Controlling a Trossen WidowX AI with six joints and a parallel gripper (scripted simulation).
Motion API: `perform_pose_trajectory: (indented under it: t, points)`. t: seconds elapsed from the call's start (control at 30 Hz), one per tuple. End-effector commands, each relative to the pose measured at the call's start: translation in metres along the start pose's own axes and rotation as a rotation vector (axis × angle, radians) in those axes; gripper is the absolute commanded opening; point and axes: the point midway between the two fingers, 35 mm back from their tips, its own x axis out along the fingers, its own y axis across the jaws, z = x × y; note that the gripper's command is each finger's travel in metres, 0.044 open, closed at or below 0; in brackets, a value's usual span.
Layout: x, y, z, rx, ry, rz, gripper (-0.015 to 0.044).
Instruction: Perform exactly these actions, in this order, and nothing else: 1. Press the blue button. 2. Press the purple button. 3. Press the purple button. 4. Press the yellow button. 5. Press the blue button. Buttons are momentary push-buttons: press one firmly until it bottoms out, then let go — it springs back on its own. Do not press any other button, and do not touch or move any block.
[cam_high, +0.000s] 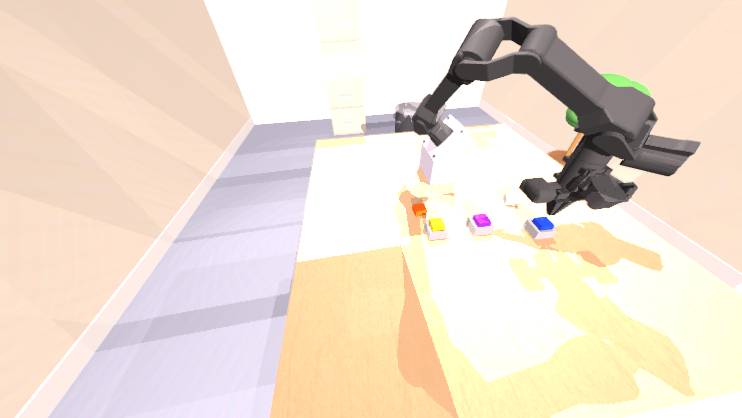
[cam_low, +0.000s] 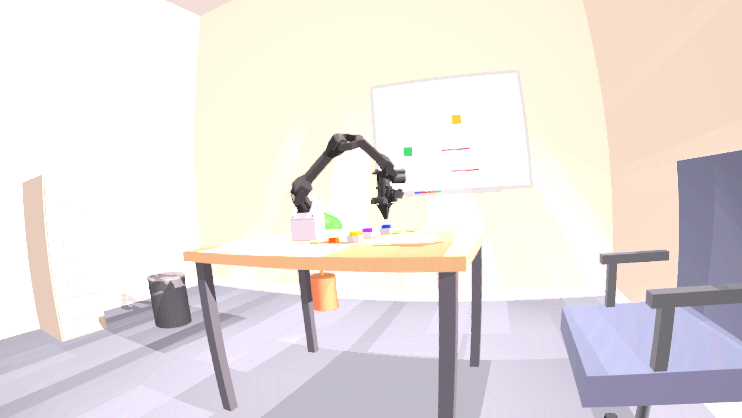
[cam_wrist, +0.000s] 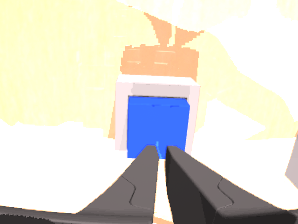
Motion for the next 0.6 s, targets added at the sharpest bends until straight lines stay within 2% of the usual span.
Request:
perform_pose_trajectory:
  t: [0.0,0.57]
  points:
    - [0.006,-0.001,-0.001,-0.008,0.001,-0.005,0.002]
    - [0.033,-0.001,-0.001,-0.008,0.001,-0.007,0.002]
